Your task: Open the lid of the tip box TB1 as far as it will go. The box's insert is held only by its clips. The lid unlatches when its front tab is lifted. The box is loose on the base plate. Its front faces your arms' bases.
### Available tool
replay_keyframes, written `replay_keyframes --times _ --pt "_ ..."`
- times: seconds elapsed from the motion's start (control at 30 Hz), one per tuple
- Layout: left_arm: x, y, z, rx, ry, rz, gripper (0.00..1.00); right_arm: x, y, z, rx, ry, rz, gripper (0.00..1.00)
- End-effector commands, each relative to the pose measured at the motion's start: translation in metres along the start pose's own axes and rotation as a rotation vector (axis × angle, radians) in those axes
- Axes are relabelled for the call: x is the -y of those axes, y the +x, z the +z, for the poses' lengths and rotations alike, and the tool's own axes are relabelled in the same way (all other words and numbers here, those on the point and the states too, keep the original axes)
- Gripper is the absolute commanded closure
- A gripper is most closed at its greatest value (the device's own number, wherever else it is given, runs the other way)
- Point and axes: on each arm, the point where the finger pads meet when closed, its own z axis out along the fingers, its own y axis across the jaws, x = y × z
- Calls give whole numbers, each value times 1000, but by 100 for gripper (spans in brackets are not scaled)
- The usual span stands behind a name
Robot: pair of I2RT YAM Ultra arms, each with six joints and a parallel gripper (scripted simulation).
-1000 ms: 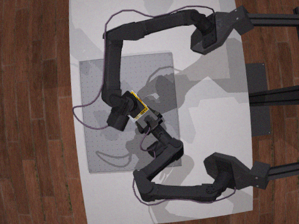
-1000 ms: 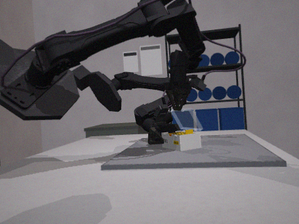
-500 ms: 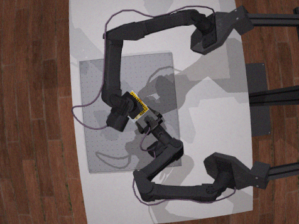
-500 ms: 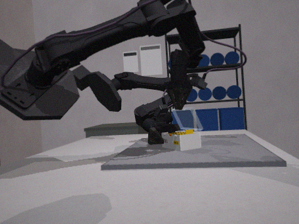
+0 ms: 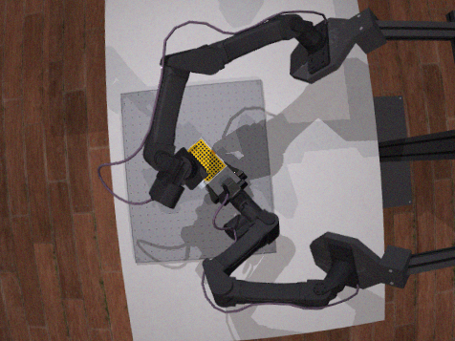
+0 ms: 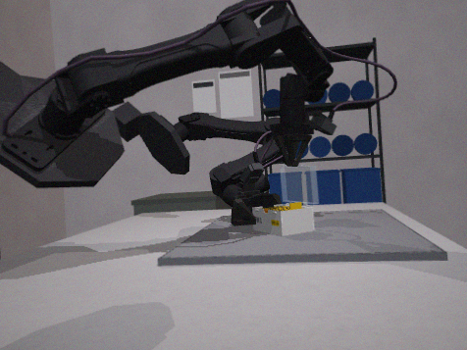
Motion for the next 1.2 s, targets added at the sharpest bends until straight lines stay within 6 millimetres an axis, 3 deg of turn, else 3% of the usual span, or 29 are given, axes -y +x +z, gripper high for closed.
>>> replay_keyframes --times 0.0,0.67,0.73,0.77,1.17 --pt "3 -4 0 12 15 -4 17 -3 0 -12 -34 8 -70 88" --pt "3 -4 0 12 15 -4 17 0 -4 -14 -25 8 -58 88" --pt "3 -4 0 12 15 -4 17 0 -4 -14 -25 8 -58 66" --pt "3 -4 0 12 15 -4 17 0 -4 -14 -25 8 -58 61" --pt "3 -4 0 12 15 -4 17 -2 -5 -34 -16 0 -61 61"
